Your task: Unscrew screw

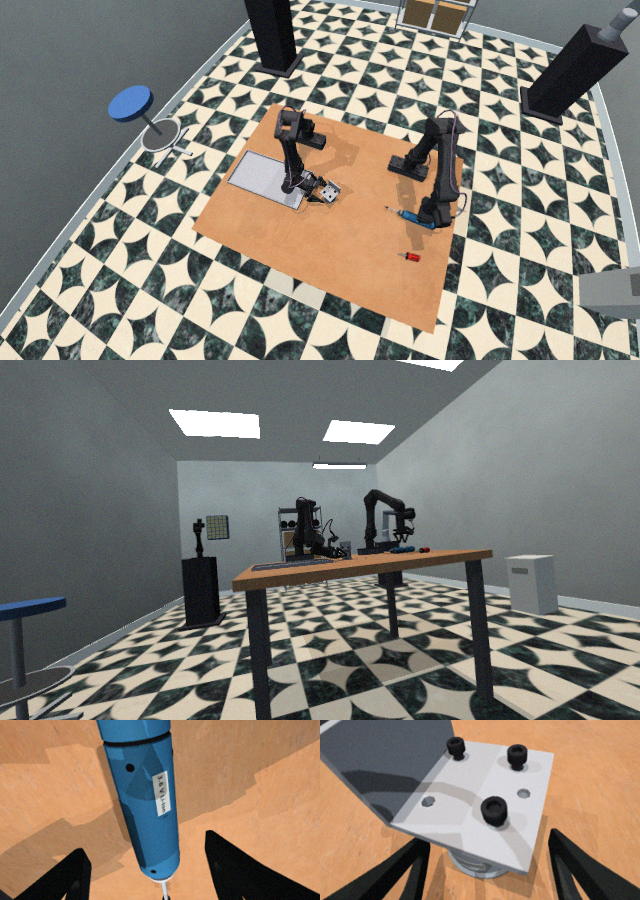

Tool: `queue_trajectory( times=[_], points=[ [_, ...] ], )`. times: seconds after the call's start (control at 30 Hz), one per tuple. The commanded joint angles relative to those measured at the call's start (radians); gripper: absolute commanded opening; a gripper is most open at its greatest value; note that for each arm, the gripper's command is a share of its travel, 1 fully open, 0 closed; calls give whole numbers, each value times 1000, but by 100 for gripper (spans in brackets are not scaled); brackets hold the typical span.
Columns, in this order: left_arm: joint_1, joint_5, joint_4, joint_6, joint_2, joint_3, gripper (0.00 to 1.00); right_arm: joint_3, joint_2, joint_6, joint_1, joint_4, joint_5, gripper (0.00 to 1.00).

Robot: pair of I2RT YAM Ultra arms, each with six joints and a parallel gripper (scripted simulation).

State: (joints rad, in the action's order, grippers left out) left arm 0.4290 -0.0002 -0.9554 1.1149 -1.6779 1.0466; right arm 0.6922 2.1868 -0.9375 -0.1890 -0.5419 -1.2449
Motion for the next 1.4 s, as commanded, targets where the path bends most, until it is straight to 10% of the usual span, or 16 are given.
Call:
queue_trajectory(
  times=[0.0,1.37],
  points=[
    [-10,1,-11,-9,37,31,65,36,-31,-43,14,62,-31,86],
    [-10,1,-11,-9,37,31,65,130,-153,-461,128,681,-77,86]
  ],
)
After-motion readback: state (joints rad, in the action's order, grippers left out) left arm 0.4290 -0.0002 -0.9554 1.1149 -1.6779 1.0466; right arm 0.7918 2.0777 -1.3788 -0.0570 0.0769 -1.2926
